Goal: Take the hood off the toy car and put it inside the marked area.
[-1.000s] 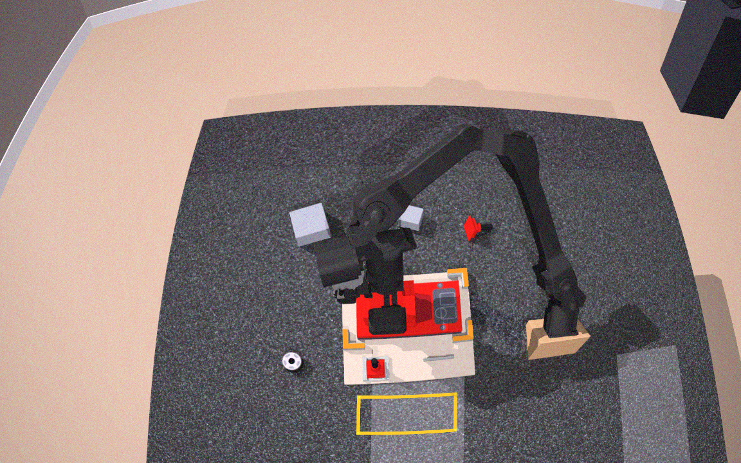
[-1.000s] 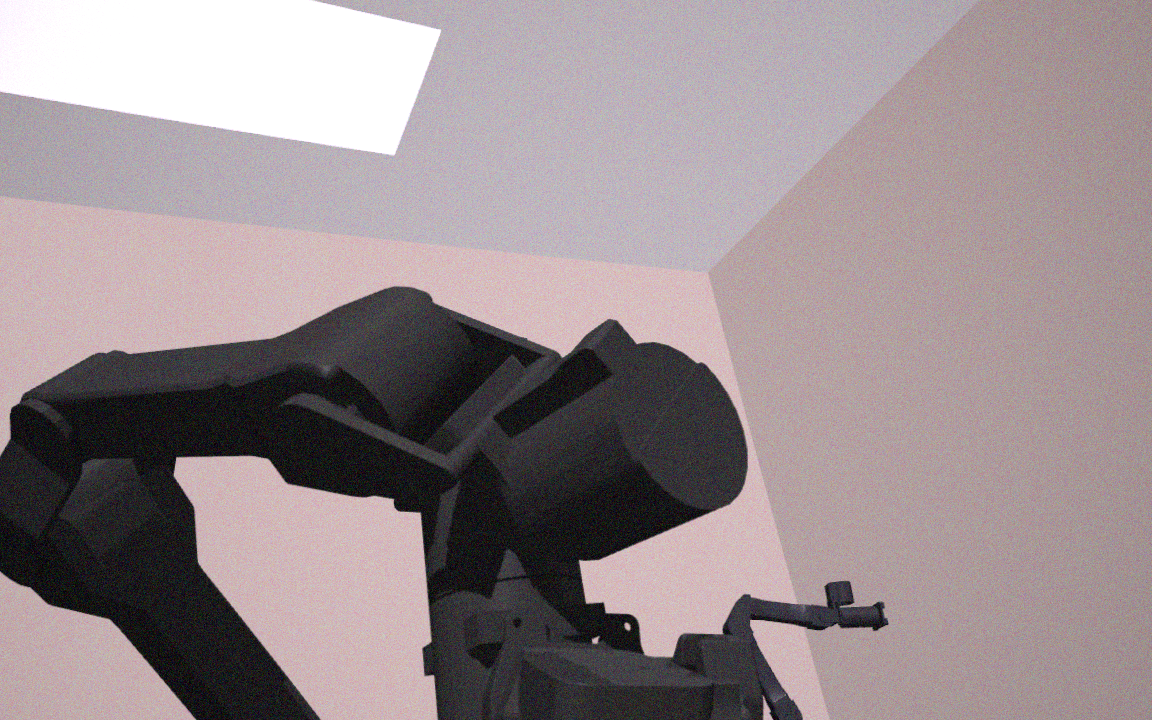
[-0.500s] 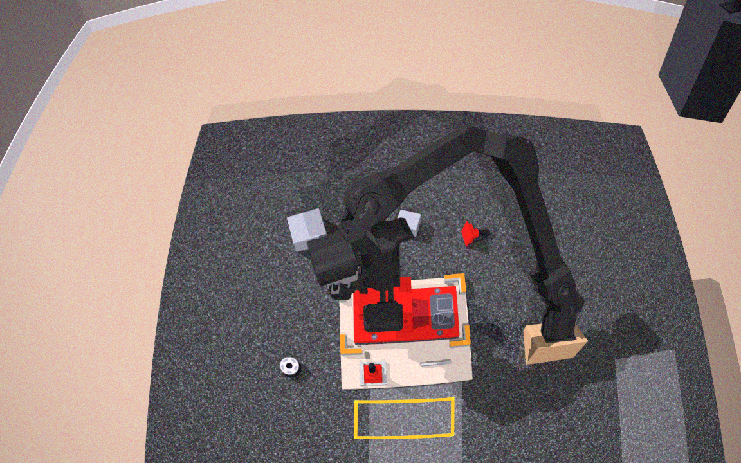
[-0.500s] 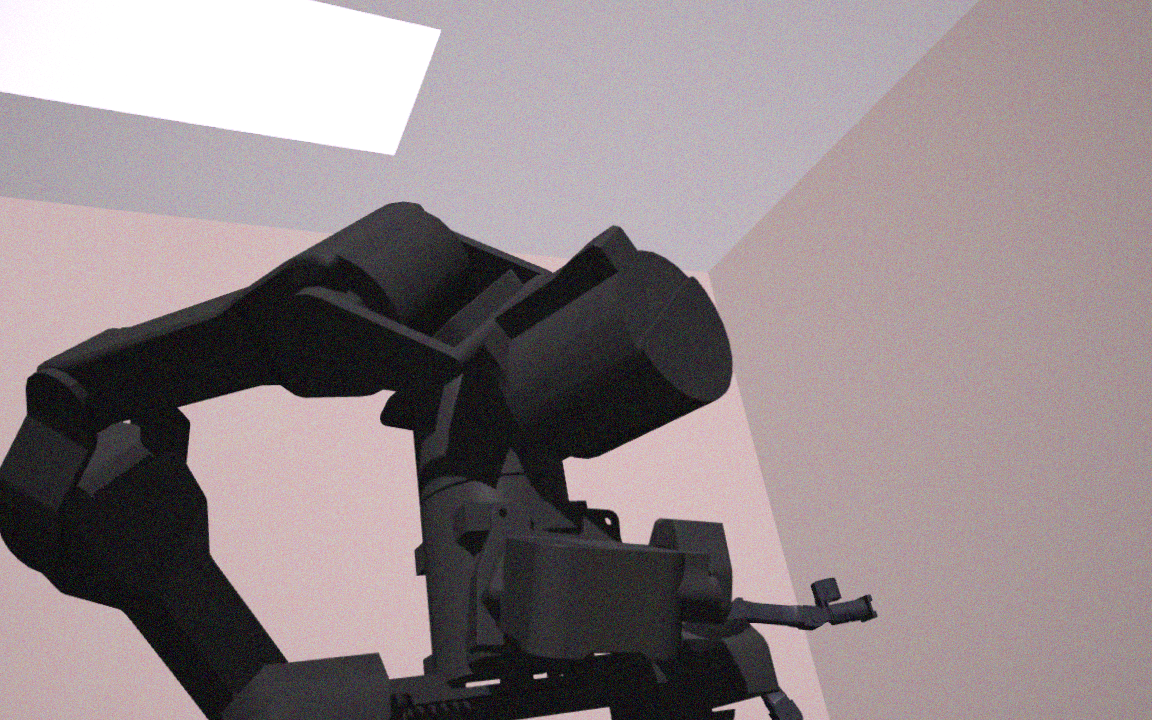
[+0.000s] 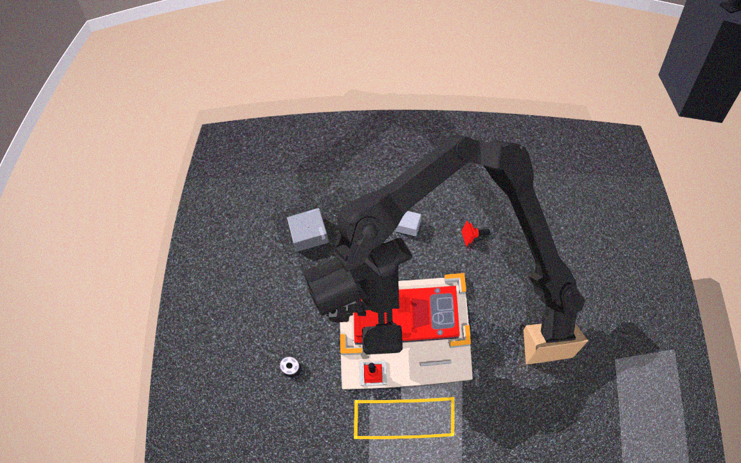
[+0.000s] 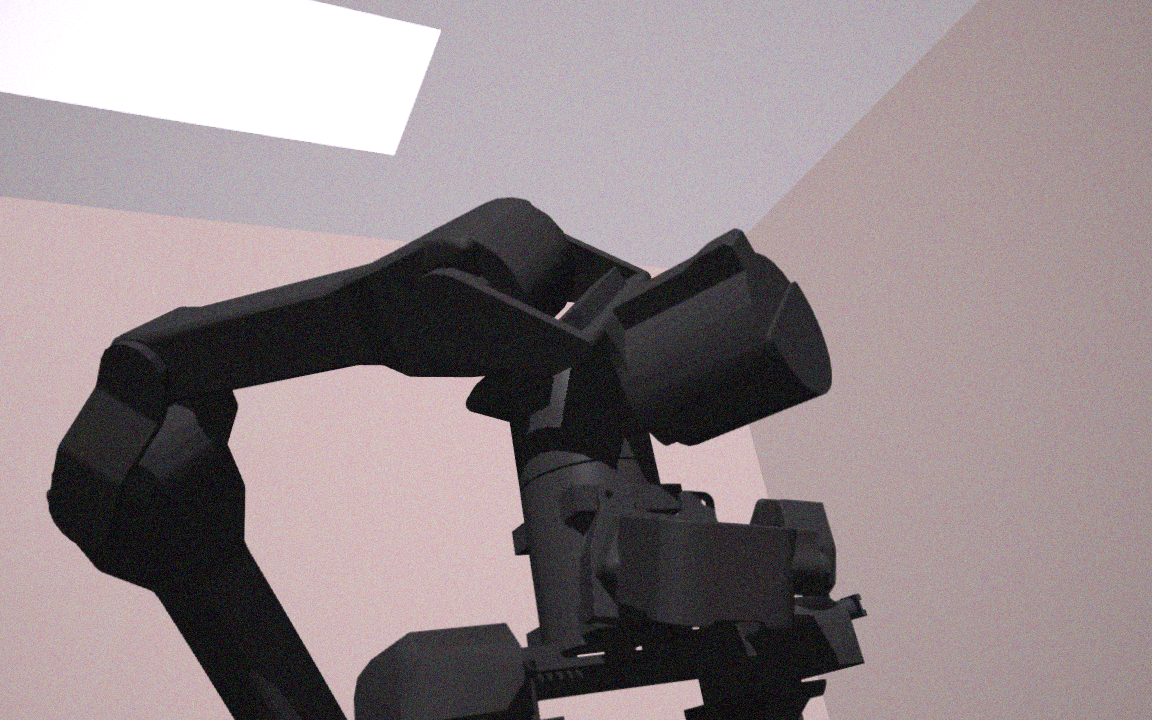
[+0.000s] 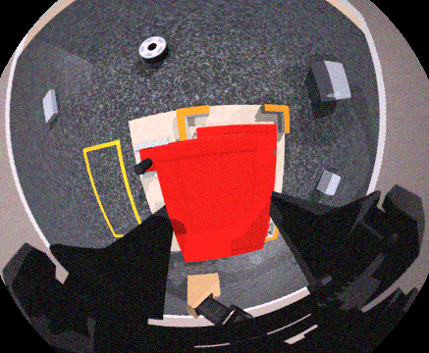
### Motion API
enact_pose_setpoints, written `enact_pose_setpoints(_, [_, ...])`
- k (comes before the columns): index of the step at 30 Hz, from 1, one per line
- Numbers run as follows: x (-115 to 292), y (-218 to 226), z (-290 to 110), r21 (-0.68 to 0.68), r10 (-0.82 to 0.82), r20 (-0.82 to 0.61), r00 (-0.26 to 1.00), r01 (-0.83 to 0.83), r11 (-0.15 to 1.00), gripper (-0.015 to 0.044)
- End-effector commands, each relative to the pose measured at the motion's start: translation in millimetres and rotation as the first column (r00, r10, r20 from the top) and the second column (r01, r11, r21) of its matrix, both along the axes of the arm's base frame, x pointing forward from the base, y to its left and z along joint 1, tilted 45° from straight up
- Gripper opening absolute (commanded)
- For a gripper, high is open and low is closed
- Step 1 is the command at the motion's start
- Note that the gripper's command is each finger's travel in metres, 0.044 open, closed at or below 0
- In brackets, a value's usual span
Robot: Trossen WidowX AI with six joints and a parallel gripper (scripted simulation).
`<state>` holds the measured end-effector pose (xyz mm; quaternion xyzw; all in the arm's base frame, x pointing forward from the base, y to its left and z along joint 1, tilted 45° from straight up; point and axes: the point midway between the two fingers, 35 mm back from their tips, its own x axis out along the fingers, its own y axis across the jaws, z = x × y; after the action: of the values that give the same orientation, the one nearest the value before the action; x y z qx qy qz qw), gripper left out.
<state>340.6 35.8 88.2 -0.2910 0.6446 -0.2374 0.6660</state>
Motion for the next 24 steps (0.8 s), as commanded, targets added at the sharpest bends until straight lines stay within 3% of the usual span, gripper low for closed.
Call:
enact_pose_setpoints(1, [1,17,-12,0.011,-0.002,0.009,1.0,0.002,1.0,0.0])
enact_pose_setpoints(24, [-19,91,-78,0.02,-0.009,0.021,1.0,0.008,1.0,0.0])
